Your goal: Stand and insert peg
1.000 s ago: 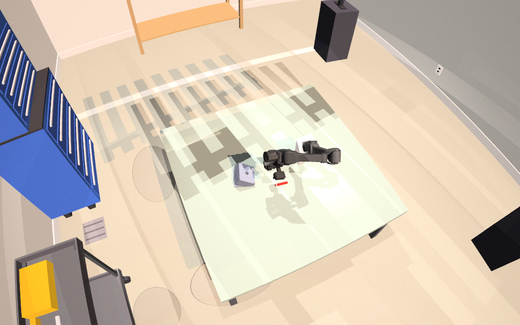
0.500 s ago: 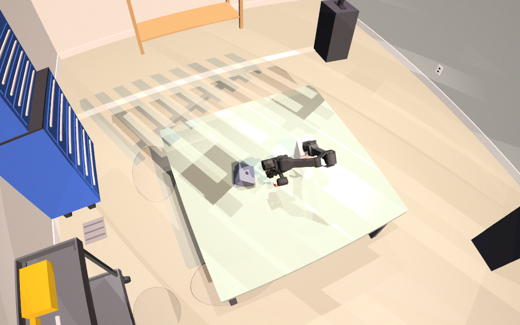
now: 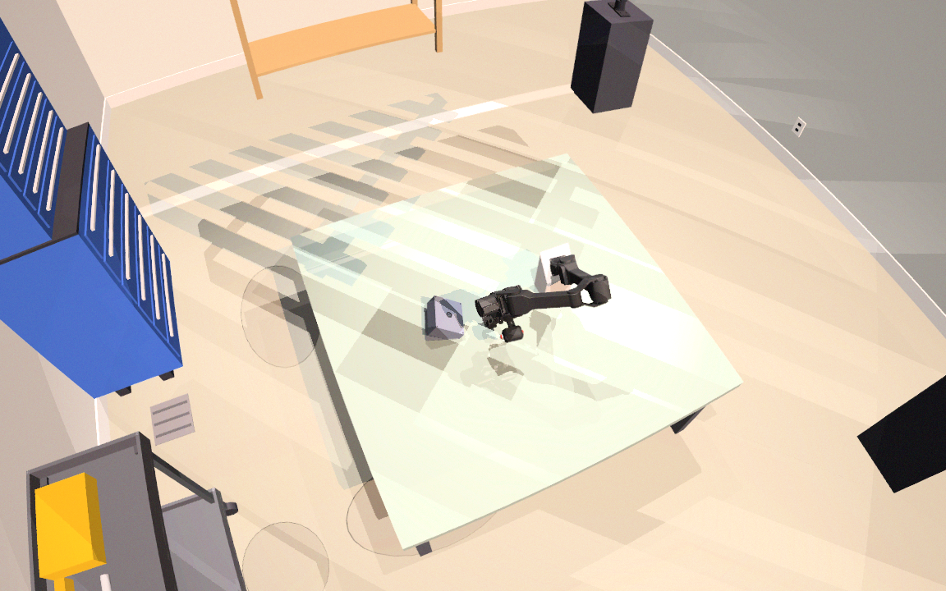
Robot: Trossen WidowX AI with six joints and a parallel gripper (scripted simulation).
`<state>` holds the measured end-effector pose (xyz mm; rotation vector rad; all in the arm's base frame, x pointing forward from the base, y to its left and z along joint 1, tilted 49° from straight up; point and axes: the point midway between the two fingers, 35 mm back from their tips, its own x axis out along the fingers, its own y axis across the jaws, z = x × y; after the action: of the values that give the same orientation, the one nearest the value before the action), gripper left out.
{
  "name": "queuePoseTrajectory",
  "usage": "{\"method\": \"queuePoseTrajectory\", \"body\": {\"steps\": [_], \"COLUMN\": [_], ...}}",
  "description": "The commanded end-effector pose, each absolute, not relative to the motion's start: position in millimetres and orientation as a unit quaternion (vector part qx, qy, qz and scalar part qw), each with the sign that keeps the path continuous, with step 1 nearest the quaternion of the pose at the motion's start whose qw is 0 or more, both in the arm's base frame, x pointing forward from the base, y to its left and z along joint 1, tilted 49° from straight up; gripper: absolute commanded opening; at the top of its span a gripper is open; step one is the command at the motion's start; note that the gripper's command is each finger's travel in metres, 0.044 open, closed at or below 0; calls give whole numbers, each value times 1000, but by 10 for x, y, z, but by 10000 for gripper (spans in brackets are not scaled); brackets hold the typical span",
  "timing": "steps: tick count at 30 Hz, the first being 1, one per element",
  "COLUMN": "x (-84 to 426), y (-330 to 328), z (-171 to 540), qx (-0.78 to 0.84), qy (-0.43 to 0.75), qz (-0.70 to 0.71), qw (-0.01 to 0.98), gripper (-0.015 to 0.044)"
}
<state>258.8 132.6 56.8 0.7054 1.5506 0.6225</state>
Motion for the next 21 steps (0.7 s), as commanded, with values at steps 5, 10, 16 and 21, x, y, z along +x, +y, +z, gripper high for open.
{"method": "queuePoseTrajectory", "body": {"steps": [5, 10, 16, 21], "x": [2567, 2561, 2551, 2539], "y": [1430, 1491, 1565, 1627], "z": [476, 424, 365, 318], "qx": [310, 310, 311, 312], "qy": [676, 675, 675, 675], "qz": [269, 269, 269, 270], "qw": [613, 612, 612, 612], "gripper": [440, 440, 440, 440]}}
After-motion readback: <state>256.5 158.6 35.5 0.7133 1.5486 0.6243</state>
